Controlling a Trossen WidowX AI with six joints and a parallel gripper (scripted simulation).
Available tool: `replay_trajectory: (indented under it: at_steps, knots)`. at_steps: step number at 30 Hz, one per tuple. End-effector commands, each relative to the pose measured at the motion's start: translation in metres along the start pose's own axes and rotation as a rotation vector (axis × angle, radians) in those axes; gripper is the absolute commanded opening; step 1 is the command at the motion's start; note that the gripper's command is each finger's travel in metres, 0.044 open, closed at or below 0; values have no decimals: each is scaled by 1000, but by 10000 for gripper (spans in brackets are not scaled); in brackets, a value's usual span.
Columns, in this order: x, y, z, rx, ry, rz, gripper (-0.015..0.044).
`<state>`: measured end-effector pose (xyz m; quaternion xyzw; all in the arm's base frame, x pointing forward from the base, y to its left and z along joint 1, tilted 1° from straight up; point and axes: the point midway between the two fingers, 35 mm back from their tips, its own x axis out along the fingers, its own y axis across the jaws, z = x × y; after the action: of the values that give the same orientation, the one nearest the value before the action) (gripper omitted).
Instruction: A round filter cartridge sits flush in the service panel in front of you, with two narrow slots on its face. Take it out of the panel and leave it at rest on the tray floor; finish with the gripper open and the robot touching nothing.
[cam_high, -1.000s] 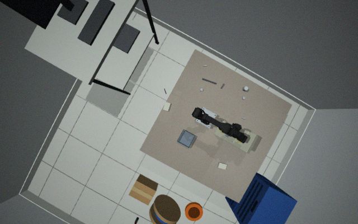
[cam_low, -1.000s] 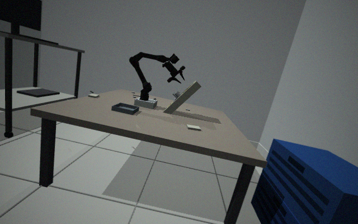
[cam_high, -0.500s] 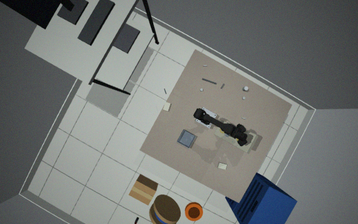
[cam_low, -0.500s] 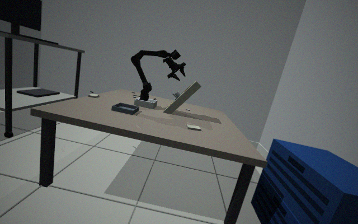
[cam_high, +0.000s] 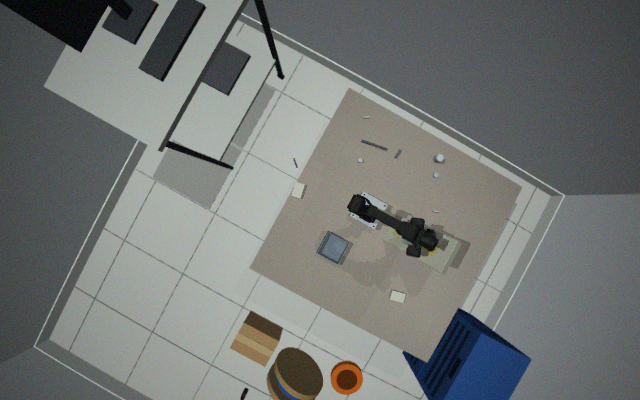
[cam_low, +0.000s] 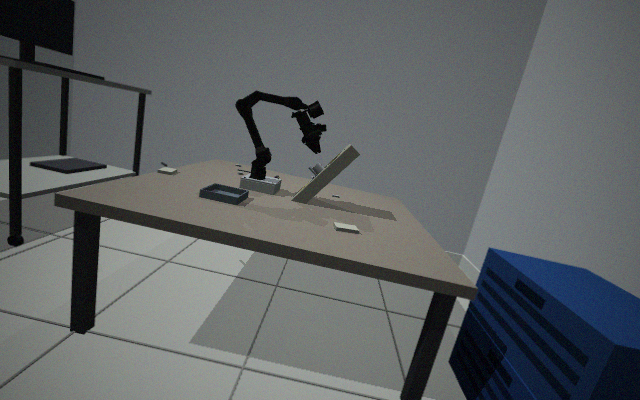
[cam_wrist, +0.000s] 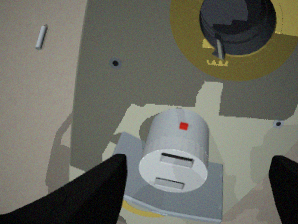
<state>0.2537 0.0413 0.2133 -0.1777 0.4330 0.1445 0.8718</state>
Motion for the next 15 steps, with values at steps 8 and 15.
replay_trajectory:
  at_steps: [8, 15]
  knots:
    - [17, 8, -25, 334, 111, 9, 305]
    - [29, 8, -25, 334, 111, 9, 305]
